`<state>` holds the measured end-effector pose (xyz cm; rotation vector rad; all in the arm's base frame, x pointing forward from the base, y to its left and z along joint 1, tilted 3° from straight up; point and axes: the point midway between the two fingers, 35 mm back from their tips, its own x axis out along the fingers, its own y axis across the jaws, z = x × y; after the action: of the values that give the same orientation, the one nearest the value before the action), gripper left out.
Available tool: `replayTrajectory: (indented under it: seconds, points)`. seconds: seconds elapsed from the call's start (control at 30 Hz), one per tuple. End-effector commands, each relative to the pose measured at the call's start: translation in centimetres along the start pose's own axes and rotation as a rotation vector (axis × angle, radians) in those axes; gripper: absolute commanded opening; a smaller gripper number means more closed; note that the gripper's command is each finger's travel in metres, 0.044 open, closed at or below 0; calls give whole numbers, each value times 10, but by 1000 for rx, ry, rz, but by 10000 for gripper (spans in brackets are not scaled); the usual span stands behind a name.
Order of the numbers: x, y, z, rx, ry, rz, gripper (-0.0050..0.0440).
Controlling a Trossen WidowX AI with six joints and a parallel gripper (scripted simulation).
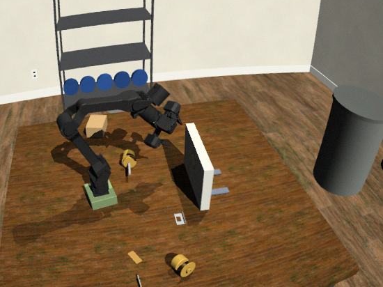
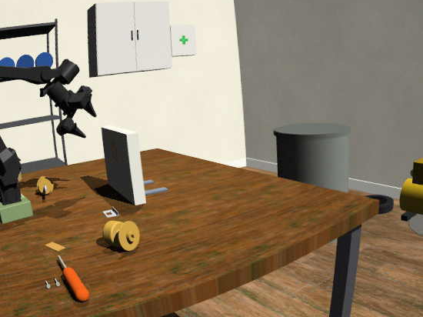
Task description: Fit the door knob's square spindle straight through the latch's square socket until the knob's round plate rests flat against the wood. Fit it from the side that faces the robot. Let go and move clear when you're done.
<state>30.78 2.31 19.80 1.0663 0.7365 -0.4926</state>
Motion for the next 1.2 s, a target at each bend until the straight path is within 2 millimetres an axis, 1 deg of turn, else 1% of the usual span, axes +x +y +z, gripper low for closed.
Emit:
replayTrajectory:
  seconds: [0.0, 0.03, 0.1, 0.17, 0.23, 0.7, 1.17]
  points:
    - [-6, -25, 18, 262, -97, 5, 440]
    - [-7, -30, 21, 322, -116, 8, 440]
    - [-7, -30, 21, 322, -116, 8, 440]
    - [-9, -42, 28, 500, -157, 22, 440]
    - [-10, -47, 31, 548, -172, 27, 440]
    - [-10, -43, 30, 548, -172, 27, 440]
    - [-2, -44, 31, 548, -172, 27, 440]
